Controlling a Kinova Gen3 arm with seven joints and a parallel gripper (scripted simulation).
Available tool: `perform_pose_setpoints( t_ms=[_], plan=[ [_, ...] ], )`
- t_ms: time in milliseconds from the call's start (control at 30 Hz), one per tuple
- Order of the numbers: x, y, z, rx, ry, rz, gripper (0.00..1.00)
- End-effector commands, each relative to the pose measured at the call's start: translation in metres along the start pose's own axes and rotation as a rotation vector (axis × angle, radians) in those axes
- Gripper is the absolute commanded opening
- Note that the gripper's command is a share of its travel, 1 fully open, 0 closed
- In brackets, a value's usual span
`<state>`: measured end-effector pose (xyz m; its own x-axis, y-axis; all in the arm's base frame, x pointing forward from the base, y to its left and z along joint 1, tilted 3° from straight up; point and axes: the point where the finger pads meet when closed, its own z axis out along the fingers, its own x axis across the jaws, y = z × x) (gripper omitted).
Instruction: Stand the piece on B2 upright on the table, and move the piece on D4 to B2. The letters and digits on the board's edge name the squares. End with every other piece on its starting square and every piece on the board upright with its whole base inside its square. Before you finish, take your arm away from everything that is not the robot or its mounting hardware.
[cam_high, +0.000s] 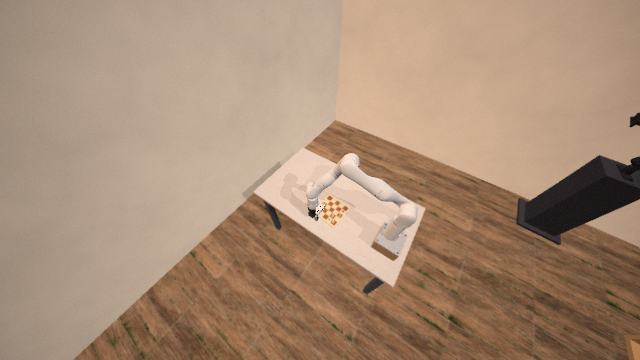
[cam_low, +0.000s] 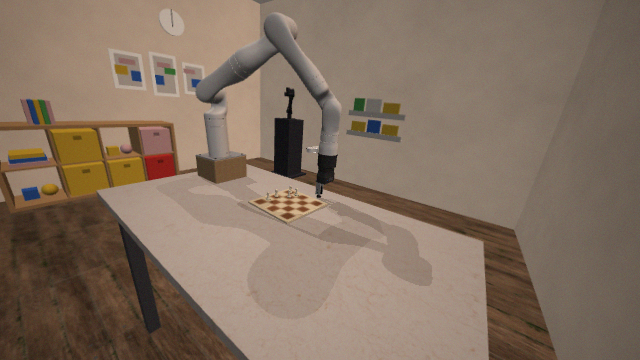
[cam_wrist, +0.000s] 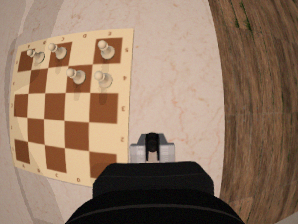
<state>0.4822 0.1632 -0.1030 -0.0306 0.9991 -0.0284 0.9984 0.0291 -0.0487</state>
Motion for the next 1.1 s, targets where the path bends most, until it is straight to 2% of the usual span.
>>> perform_pose_setpoints(
  t_ms=[0, 1067],
  plan=[
    [0.0003, 0.0009, -0.0011, -0.002, 0.001, 0.0, 0.0],
    [0.0003, 0.0009, 0.0028, -0.002, 0.001, 0.0, 0.0]
  ],
)
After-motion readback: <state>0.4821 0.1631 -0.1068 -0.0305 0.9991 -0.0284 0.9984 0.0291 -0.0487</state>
